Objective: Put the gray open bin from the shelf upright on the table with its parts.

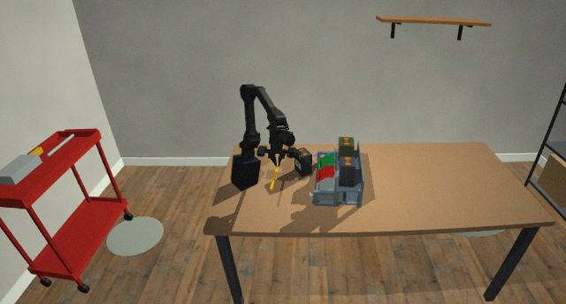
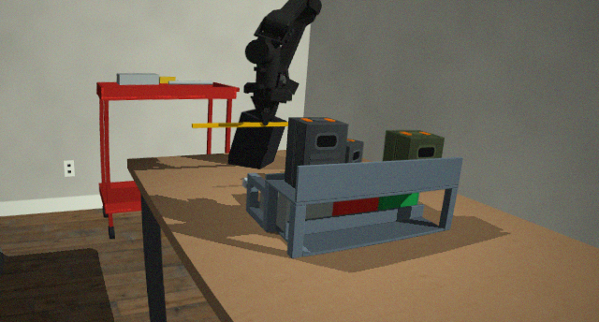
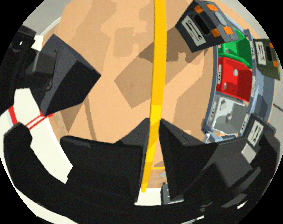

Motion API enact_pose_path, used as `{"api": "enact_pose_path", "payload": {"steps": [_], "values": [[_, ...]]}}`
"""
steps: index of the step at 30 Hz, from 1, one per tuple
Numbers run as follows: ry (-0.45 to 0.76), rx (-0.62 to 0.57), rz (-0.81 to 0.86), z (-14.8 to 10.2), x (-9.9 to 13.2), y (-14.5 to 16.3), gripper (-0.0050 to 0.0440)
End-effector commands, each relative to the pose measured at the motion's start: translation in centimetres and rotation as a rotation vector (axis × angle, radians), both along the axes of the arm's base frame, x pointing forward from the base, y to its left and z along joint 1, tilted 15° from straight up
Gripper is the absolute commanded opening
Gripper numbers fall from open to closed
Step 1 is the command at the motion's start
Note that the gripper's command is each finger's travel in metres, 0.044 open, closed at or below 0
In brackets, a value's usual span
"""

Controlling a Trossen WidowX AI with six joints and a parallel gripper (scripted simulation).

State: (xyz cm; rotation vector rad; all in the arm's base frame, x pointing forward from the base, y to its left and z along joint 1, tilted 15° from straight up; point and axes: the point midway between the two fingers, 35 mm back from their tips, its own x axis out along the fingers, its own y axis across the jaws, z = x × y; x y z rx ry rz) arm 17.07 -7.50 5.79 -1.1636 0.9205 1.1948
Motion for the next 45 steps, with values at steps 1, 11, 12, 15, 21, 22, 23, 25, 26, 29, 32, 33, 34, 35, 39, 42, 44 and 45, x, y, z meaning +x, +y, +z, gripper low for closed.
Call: {"api": "enact_pose_path", "payload": {"steps": [1,11,12,15,21,22,23,25,26,29,32,33,34,35,39,42,44,45], "values": [[-0.02,-0.016,-0.005,0.6,0.8,-0.2,0.0],[-0.021,-0.017,-0.006,0.7,0.9,-0.2,0.0],[-0.021,-0.017,-0.006,0.7,0.9,-0.2,0.0],[-0.017,-0.012,-0.002,0.6,0.8,-0.1,0.0],[-0.022,-0.016,-0.006,0.7,1.2,-0.1,0.0],[-0.022,-0.016,-0.006,0.7,1.2,-0.1,0.0],[-0.022,-0.016,-0.006,0.7,1.2,-0.1,0.0],[-0.022,-0.016,-0.006,0.7,1.2,-0.1,0.0],[-0.022,-0.016,-0.006,0.7,1.2,-0.1,0.0],[-0.022,-0.016,-0.006,0.7,1.2,-0.1,0.0],[-0.018,-0.012,-0.002,0.2,1.1,0.1,0.0],[-0.019,-0.013,-0.003,-0.2,1.2,0.2,0.0],[-0.02,-0.014,-0.004,-0.6,1.3,0.3,0.0],[-0.021,-0.015,-0.005,-0.9,1.4,0.3,0.0],[-0.022,-0.016,-0.006,-1.3,1.5,0.4,0.0],[-0.022,-0.016,-0.006,-1.3,1.5,0.4,0.0],[-0.022,-0.016,-0.006,-1.3,1.5,0.4,0.0],[-0.022,-0.016,-0.006,-1.3,1.5,0.4,0.0]]}}
